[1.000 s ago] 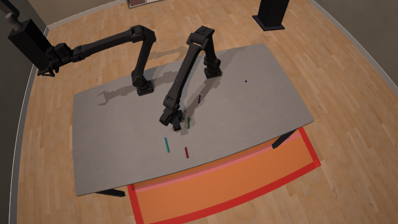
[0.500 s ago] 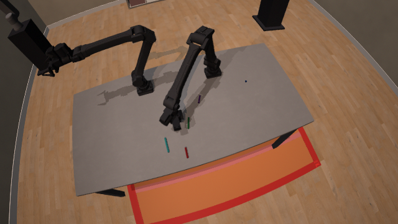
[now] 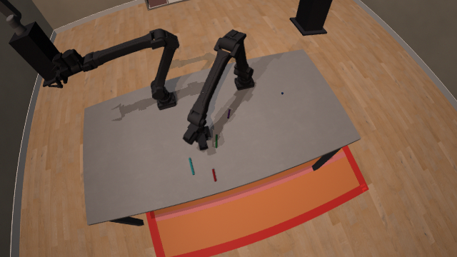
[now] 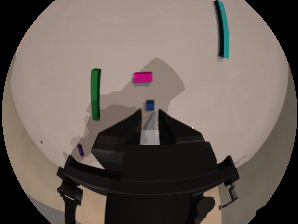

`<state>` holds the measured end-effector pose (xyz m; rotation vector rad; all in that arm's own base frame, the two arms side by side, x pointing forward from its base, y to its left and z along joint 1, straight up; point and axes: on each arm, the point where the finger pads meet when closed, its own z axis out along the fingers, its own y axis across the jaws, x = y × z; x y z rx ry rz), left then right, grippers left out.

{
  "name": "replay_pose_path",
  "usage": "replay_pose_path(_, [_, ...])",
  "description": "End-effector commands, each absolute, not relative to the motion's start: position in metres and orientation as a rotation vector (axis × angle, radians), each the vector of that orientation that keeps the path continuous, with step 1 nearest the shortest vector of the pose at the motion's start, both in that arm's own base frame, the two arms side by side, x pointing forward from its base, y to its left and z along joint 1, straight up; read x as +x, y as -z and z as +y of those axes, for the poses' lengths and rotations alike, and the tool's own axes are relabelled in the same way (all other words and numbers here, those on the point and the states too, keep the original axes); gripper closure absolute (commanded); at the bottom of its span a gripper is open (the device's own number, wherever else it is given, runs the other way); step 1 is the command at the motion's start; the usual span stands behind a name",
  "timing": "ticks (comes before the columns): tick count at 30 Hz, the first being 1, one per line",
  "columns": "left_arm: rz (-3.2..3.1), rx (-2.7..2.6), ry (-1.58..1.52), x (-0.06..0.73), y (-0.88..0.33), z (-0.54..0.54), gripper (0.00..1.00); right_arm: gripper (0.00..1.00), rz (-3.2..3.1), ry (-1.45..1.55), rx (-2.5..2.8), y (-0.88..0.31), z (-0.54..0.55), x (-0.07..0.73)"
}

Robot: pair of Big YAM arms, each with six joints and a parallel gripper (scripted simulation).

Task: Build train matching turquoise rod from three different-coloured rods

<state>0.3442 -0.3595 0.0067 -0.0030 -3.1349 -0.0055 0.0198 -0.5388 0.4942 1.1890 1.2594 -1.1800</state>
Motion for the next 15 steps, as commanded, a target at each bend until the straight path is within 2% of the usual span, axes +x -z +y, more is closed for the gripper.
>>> replay_pose_path(1, [-3.176, 0.021, -0.053, 0.352, -0.027, -0.368, 0.77, 0.00, 1.224, 1.185, 1.185, -0.501, -0.545, 0.017])
replay_pose_path(15, [-3.198, 0.029, -0.091, 0.366, -0.040, -0.378, 0.77, 0.00, 1.224, 1.185, 1.185, -0.501, -0.545, 0.017])
